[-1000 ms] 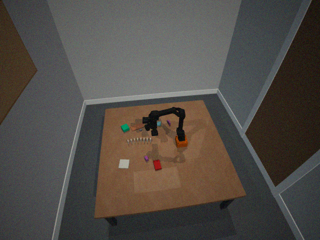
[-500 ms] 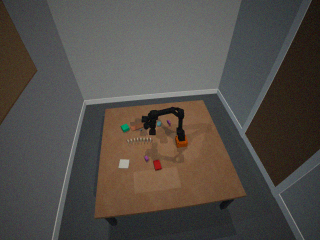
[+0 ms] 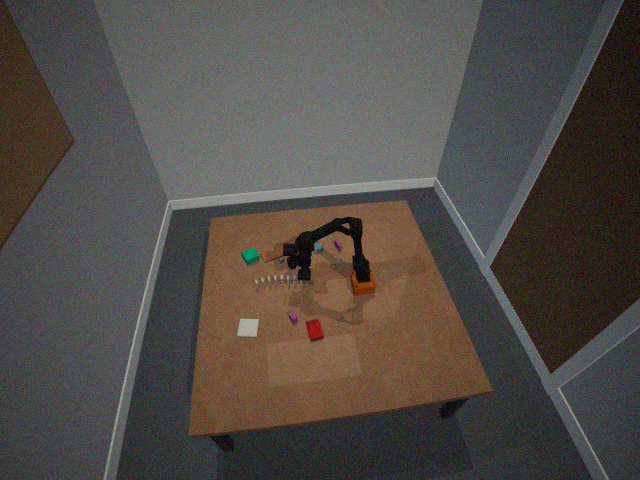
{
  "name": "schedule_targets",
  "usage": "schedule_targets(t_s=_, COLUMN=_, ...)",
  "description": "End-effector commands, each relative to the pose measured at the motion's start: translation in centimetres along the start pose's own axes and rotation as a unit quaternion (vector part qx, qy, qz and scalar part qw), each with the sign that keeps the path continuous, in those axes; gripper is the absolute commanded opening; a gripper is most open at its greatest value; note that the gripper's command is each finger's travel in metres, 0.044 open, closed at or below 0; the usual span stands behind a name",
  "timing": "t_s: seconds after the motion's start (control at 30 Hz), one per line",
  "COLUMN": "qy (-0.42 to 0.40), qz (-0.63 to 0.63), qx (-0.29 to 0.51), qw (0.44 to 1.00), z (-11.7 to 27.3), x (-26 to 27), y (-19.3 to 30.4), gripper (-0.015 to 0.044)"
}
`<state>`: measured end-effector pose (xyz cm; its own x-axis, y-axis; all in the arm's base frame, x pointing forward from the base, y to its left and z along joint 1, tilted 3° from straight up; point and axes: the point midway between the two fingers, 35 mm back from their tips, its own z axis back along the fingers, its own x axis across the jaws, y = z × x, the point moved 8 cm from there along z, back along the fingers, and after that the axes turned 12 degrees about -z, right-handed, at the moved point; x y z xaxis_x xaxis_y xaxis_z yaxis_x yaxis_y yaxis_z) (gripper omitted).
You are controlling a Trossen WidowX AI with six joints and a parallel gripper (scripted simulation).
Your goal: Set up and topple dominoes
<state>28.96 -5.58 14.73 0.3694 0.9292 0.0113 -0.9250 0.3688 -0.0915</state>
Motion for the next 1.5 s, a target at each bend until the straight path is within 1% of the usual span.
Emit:
schedule_targets(t_s=0.0, qy=-0.001, qz=-0.002, qx=0.011, qw=1.000, z=-3.0, x=-0.1, y=0.6, gripper=0.0107)
schedule_targets(t_s=0.13, qy=0.000, qz=-0.002, qx=0.011, qw=1.000, z=-4.6, x=-0.1, y=1.0, gripper=0.0107)
schedule_targets(t_s=0.67, qy=0.000, qz=-0.002, qx=0.011, qw=1.000, z=-4.7, x=-0.1, y=1.0, gripper=0.0107)
schedule_targets(t_s=1.07, qy=0.000, qz=-0.002, qx=0.011, qw=1.000, z=-4.7, x=-0.1, y=1.0, gripper=0.0422)
schedule_targets(t_s=1.1, qy=0.000, qz=-0.002, qx=0.011, qw=1.000, z=-4.7, x=-0.1, y=1.0, gripper=0.0440)
schedule_targets(t_s=1.2, qy=0.000, qz=-0.002, qx=0.011, qw=1.000, z=-4.4, x=-0.1, y=1.0, gripper=0.0440)
schedule_targets(t_s=1.23, qy=0.000, qz=-0.002, qx=0.011, qw=1.000, z=-3.7, x=-0.1, y=0.8, gripper=0.0440)
schedule_targets(t_s=1.4, qy=0.001, qz=-0.001, qx=0.008, qw=1.000, z=4.2, x=0.0, y=0.0, gripper=0.0440)
schedule_targets(t_s=1.47, qy=0.001, qz=0.000, qx=0.008, qw=1.000, z=6.5, x=-0.1, y=0.3, gripper=0.0440)
